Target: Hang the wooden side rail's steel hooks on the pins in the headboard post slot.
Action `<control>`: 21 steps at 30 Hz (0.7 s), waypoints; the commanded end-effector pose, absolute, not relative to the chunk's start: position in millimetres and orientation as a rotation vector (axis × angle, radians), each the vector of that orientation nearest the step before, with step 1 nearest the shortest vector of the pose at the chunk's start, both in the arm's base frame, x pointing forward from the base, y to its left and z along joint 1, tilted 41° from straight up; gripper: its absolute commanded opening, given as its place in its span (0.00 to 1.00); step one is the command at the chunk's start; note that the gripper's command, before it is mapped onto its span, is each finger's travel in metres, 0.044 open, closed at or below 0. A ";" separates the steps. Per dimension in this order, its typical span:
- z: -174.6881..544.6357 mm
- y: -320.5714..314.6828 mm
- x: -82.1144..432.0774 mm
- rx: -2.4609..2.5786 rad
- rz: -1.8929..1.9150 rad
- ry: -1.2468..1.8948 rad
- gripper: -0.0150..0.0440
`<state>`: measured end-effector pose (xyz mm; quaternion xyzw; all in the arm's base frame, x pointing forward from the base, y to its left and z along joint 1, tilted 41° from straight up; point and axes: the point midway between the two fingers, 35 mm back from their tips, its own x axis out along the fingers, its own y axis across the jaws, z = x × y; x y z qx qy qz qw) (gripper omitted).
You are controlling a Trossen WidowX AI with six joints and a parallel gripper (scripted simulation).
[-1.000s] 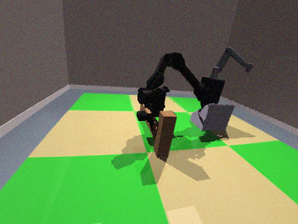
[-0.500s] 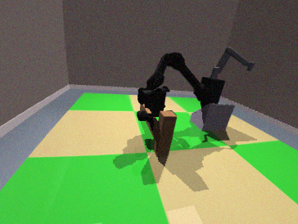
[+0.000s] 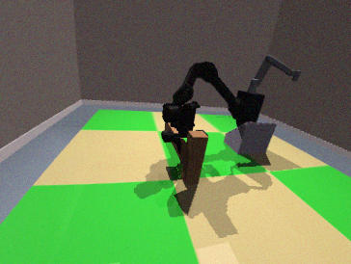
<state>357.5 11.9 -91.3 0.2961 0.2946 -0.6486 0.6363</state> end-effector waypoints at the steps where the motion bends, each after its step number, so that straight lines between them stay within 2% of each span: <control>1: -86.4 17.6 361.5 0.686 -1.464 0.668 0.25; 21: -83.9 19.8 361.5 0.687 -1.464 0.668 0.25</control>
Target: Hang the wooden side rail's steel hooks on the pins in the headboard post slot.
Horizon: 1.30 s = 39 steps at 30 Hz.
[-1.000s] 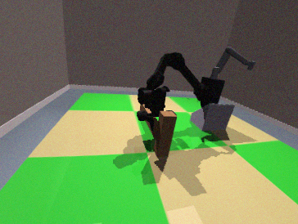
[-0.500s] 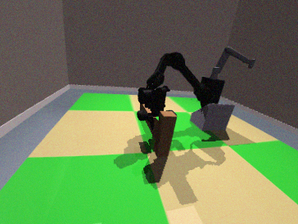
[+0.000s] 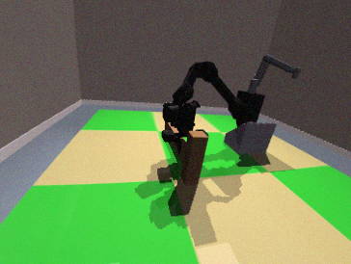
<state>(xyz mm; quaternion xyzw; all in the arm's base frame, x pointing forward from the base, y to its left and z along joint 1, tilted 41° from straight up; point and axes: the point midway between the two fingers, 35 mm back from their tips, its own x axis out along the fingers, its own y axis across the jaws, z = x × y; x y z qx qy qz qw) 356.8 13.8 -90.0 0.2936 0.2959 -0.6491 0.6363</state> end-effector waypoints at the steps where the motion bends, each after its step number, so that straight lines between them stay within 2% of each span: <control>1: -83.7 19.9 361.5 0.687 -1.464 0.668 0.25; 39: -78.9 24.1 361.5 0.687 -1.464 0.668 0.25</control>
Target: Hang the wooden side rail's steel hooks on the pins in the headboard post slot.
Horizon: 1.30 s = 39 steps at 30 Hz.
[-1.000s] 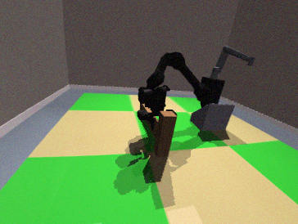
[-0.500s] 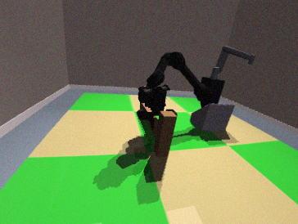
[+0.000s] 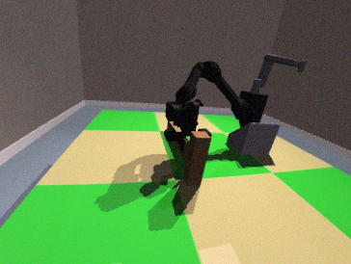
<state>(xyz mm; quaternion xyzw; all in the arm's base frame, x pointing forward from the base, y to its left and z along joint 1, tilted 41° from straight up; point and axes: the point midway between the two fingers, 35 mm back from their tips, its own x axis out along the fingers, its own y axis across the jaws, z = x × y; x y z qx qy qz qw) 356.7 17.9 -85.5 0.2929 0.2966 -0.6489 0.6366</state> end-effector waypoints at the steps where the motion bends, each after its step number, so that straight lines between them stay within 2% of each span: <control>1: -78.8 24.2 361.5 0.687 -1.464 0.668 0.25; 39: -74.0 28.3 361.4 0.687 -1.464 0.668 0.25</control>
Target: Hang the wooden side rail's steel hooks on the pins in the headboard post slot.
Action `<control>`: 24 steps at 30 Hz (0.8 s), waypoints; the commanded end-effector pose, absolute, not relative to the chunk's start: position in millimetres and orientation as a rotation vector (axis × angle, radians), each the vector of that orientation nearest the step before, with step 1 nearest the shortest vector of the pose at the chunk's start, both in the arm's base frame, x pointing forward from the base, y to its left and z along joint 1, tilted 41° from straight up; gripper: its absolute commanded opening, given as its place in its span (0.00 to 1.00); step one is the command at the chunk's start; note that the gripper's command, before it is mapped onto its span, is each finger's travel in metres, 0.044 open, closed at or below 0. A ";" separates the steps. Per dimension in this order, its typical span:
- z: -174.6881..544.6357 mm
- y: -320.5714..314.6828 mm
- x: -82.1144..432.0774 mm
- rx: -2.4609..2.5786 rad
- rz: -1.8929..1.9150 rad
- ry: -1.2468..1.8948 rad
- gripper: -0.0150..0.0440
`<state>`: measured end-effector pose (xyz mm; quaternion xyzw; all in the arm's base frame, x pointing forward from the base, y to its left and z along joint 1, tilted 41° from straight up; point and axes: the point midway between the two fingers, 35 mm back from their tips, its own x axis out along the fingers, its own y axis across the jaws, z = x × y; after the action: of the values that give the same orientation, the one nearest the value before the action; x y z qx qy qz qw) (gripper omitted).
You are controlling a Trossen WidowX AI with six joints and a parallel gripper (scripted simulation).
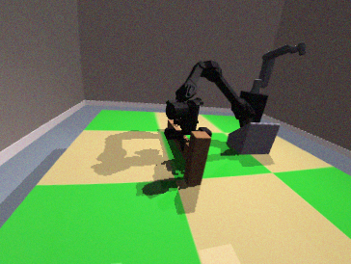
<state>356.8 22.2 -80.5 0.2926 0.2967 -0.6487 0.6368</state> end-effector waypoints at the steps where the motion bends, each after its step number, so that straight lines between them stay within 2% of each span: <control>1: -73.9 28.5 361.4 0.687 -1.464 0.668 0.25; 24: -70.9 31.0 361.4 0.687 -1.464 0.669 0.25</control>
<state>356.9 24.8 -77.5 0.2925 0.2968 -0.6487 0.6369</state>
